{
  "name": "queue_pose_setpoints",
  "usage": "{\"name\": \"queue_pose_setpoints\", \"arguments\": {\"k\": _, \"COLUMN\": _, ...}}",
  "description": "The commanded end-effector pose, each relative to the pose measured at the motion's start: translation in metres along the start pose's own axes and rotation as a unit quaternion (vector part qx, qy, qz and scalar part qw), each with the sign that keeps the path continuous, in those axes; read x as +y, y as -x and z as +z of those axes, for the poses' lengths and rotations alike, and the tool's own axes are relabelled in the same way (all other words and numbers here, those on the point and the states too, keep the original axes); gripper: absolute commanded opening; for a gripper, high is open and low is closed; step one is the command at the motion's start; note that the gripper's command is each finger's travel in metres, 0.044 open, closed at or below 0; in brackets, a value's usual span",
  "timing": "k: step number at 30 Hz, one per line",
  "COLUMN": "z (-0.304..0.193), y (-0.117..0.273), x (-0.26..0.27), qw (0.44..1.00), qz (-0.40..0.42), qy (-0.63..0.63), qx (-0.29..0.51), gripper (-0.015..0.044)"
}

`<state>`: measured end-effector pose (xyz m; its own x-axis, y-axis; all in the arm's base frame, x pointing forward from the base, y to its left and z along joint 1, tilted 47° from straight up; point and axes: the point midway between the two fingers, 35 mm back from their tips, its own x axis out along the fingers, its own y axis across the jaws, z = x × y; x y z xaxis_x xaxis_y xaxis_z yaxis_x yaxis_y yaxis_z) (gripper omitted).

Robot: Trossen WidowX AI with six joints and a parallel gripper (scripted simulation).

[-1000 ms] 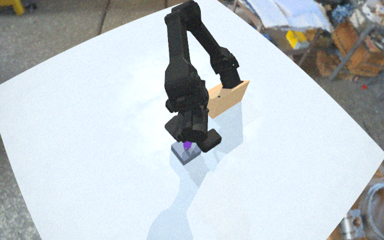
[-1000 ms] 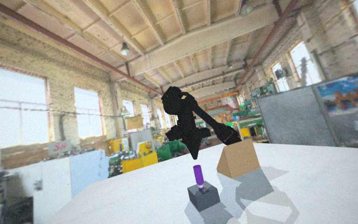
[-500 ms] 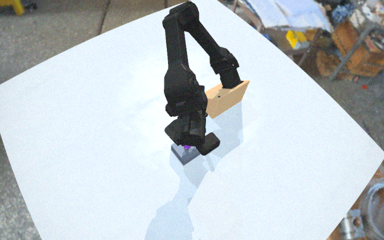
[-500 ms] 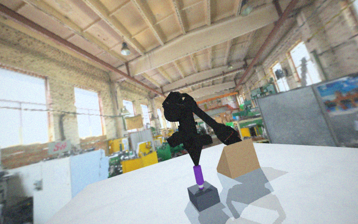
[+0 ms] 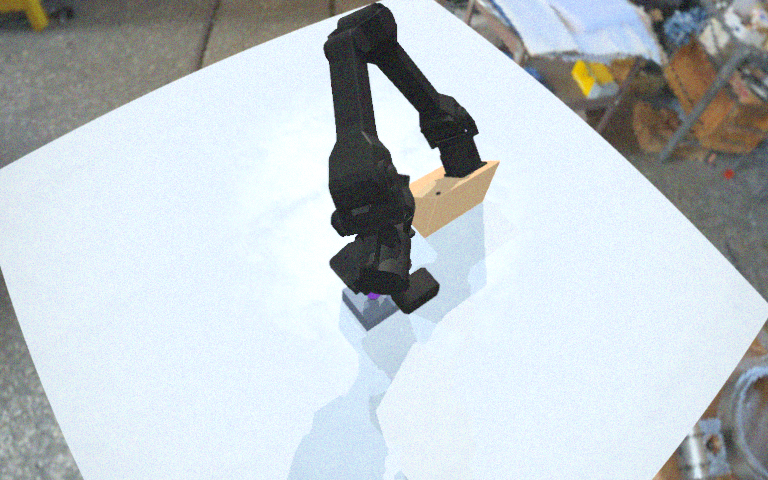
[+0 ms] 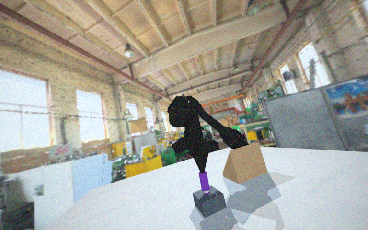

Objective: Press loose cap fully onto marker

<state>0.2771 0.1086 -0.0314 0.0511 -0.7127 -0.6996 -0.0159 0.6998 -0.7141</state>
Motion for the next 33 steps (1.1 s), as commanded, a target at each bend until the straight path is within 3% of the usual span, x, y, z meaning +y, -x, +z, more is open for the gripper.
{"name": "queue_pose_setpoints", "arguments": {"k": 1, "z": 0.0, "y": 0.001, "x": 0.0, "qw": 1.0, "qz": 0.0, "qy": -0.001, "qx": -0.001, "gripper": 0.0}}
{"name": "queue_pose_setpoints", "arguments": {"k": 4, "z": 0.002, "y": 0.009, "x": 0.001, "qw": 1.0, "qz": 0.001, "qy": 0.0, "qx": -0.001, "gripper": 0.0}}
{"name": "queue_pose_setpoints", "arguments": {"k": 11, "z": 0.001, "y": 0.088, "x": 0.001, "qw": 1.0, "qz": 0.002, "qy": 0.001, "qx": 0.0, "gripper": 0.0}}
{"name": "queue_pose_setpoints", "arguments": {"k": 17, "z": 0.001, "y": 0.09, "x": 0.001, "qw": 1.0, "qz": 0.002, "qy": 0.001, "qx": 0.0, "gripper": 0.0}}
{"name": "queue_pose_setpoints", "arguments": {"k": 33, "z": 0.001, "y": 0.09, "x": 0.001, "qw": 1.0, "qz": 0.002, "qy": 0.001, "qx": 0.0, "gripper": 0.042}}
